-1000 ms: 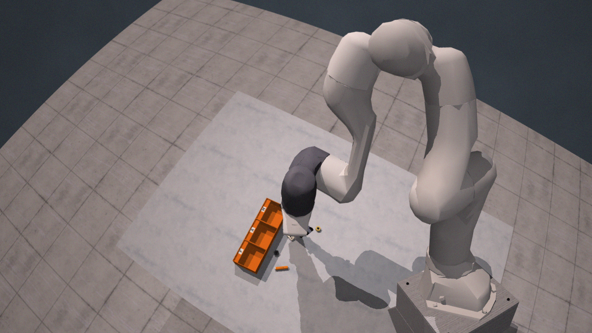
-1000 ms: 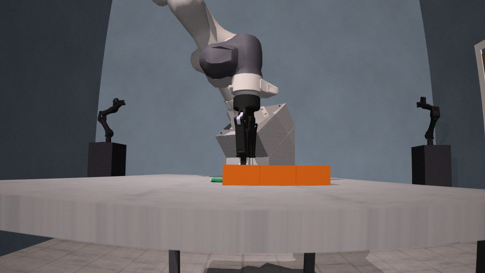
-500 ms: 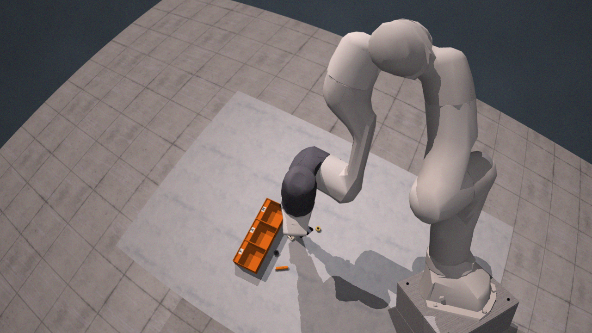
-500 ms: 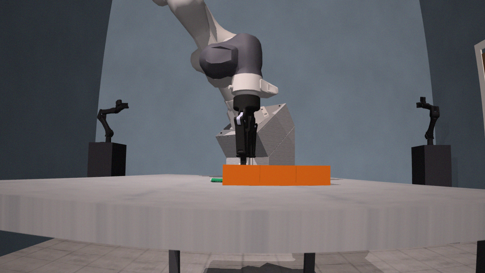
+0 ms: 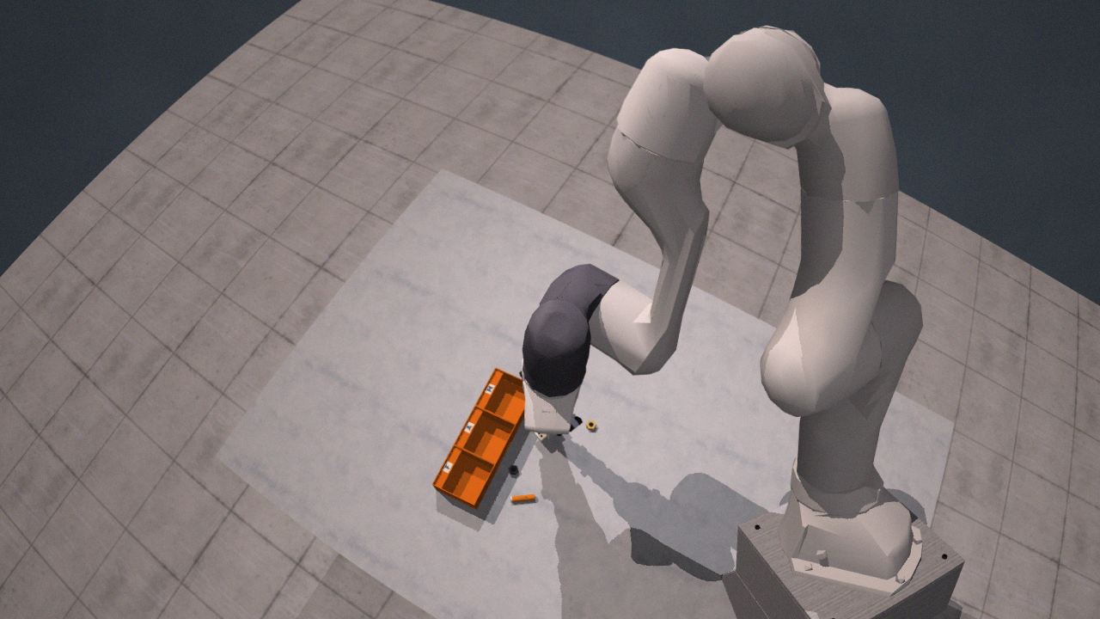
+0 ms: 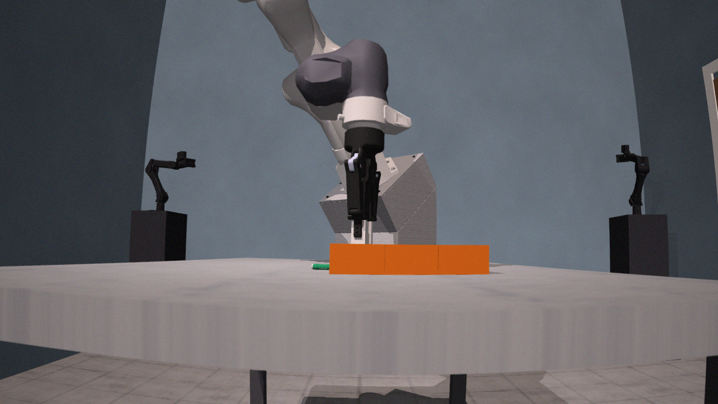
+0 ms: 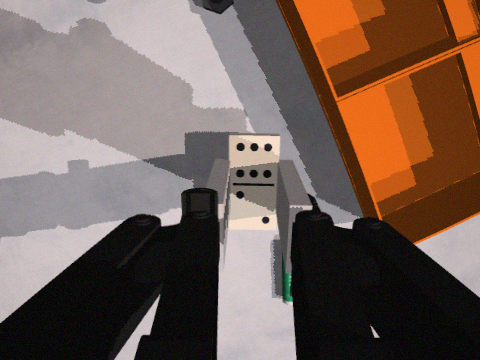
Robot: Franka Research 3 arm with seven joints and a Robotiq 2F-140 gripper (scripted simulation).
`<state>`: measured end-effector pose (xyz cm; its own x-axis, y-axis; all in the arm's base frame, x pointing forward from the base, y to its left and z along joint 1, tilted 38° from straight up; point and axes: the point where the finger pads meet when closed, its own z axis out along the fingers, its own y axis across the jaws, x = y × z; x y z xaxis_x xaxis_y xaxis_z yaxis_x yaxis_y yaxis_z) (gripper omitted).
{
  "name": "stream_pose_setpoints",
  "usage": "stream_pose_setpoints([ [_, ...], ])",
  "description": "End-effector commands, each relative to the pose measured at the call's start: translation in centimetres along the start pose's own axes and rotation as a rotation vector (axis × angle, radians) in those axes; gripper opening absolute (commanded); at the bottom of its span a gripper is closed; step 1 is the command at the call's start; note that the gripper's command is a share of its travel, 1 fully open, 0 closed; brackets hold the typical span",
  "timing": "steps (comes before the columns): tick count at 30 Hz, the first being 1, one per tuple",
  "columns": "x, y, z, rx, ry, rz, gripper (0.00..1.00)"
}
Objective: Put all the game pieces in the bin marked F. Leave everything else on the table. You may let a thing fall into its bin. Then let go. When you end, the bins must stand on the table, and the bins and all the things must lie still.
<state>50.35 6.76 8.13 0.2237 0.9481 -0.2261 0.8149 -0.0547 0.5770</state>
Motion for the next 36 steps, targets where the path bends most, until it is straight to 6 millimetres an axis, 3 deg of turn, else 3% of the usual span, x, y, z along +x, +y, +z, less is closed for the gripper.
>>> stream_pose_setpoints([
  [1,0.2,-0.3,-1.0,0.012,0.006,-0.019,0.13],
  [9,0.2,-0.3,-3.6,0.012,0.006,-0.019,0.13],
  [36,0.2,-0.3,-3.6,0.012,0.006,-0.019,0.13],
])
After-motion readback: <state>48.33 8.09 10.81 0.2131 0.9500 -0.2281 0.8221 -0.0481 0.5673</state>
